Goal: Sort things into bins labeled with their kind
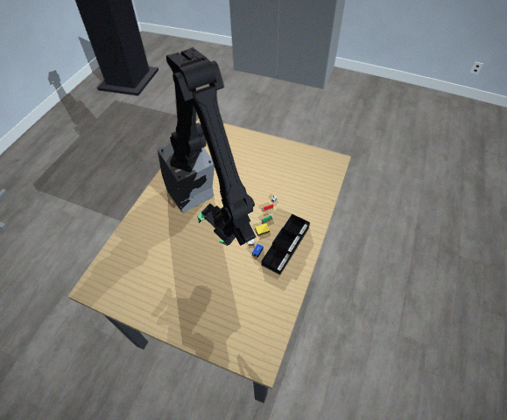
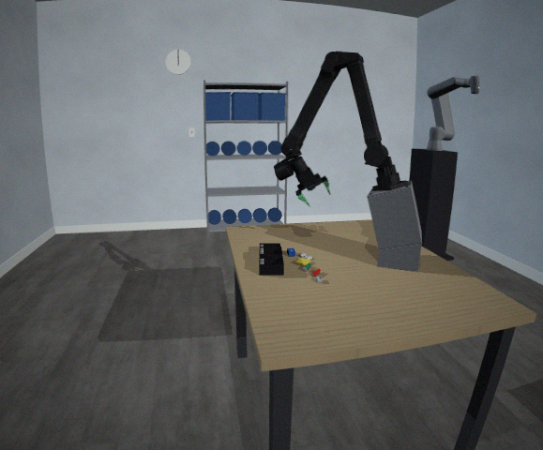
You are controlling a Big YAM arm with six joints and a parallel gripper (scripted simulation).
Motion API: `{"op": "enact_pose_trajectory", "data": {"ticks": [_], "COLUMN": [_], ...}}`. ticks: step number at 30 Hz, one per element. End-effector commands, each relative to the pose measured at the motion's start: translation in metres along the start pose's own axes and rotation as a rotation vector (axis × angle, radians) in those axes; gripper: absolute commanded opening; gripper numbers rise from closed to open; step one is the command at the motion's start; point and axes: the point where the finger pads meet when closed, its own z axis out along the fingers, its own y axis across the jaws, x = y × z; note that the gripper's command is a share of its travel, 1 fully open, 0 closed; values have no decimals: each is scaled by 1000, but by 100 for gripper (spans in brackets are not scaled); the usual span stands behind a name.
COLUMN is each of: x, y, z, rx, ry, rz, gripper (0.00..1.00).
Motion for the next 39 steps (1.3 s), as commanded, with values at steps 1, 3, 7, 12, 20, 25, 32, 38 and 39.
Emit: {"op": "enact_pose_trajectory", "data": {"ticks": [1, 3, 7, 12, 20, 25, 32, 38, 39], "x": [1, 1, 1, 1, 0, 0, 0, 0, 0], "y": [-1, -1, -1, -1, 0, 0, 0, 0, 0], "z": [-2, -2, -2, -2, 0, 0, 0, 0, 0], "rx": [5, 5, 5, 5, 0, 0, 0, 0, 0], "ry": [2, 2, 2, 2, 0, 0, 0, 0, 0], "rz": [2, 2, 2, 2, 0, 0, 0, 0, 0], "gripper": [100, 100, 100, 100, 8, 8, 8, 8, 8]}}
